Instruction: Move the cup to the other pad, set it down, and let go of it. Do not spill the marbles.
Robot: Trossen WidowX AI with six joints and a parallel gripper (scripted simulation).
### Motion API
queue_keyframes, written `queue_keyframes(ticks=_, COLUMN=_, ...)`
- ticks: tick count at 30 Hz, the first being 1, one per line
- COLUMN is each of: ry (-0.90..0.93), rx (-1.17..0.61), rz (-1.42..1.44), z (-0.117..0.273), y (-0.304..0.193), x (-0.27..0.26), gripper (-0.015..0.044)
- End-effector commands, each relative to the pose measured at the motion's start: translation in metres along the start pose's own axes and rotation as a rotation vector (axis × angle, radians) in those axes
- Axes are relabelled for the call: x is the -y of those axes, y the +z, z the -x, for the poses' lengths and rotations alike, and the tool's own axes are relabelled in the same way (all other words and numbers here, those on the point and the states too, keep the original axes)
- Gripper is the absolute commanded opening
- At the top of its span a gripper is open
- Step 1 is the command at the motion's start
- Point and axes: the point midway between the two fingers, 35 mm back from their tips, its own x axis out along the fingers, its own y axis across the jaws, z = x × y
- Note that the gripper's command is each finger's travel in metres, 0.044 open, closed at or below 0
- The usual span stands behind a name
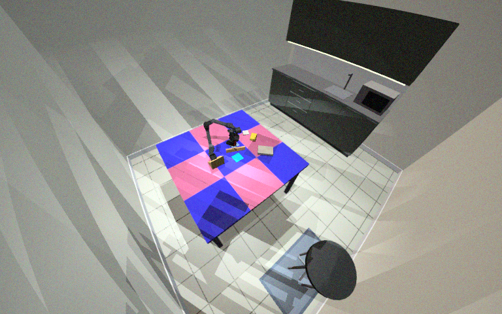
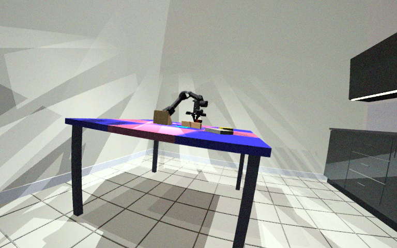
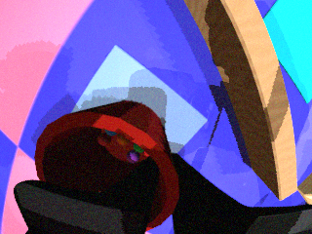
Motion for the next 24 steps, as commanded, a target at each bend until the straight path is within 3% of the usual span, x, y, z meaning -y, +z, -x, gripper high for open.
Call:
queue_keyframes(ticks=1, ry=-0.001, rx=0.002, rz=0.004, z=0.006, y=0.001, x=0.0, gripper=0.0)
queue_keyframes(ticks=24, ry=0.004, rx=0.003, rz=0.001, z=0.072, y=-0.001, x=-0.003, gripper=0.0)
